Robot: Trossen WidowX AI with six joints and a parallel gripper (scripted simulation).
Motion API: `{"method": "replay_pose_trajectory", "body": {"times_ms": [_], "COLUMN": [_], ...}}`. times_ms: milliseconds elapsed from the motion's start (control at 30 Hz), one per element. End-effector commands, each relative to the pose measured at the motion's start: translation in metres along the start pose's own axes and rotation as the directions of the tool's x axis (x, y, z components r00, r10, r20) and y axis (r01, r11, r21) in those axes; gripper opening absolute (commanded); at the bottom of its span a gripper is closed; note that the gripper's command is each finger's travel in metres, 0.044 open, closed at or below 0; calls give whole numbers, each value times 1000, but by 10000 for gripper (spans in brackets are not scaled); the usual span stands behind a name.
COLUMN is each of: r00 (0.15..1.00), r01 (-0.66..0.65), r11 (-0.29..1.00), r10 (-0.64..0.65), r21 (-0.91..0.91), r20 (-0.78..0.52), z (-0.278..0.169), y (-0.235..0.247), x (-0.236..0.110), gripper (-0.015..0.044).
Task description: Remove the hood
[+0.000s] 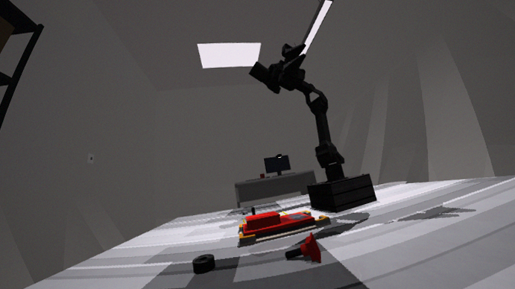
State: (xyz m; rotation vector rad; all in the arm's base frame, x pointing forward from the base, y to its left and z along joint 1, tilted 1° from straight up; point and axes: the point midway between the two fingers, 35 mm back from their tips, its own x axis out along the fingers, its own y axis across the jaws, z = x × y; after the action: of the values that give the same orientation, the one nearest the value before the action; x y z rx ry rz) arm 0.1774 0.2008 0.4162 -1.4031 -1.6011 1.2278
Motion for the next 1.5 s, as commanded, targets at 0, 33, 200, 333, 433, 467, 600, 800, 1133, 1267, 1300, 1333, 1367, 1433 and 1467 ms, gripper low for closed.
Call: {"method": "replay_pose_trajectory", "body": {"times_ms": [0,33,200,333,433,467,600,800,1133,1267,1300,1333,1367,1433,1467], "r00": [1000,1000,983,937,885,865,784,657,393,275,244,214,183,121,100], "r01": [-6,-24,-151,-195,-146,-114,50,353,851,956,969,976,977,961,950], "r11": [1000,999,897,627,363,270,-38,-350,-424,-290,-245,-197,-147,-40,-4], "r10": [6,24,181,347,463,501,620,753,906,938,943,947,950,952,951], "r21": [12,48,415,754,920,956,998,868,311,42,-25,-90,-154,-274,-312], "r20": [-2,-6,-35,-47,-42,-38,-16,37,157,212,226,240,254,282,291], "z": [0,-1,-19,-35,-43,-45,-49,-49,-36,-28,-26,-23,-21,-15,-13], "y": [1,5,51,106,146,159,204,259,342,371,378,385,392,404,408], "x": [0,0,-3,-11,-20,-24,-37,-57,-99,-118,-123,-128,-133,-143,-147], "gripper": [245,272,403,440,440,440,440,440,440,440,440,440,440,440,440]}}
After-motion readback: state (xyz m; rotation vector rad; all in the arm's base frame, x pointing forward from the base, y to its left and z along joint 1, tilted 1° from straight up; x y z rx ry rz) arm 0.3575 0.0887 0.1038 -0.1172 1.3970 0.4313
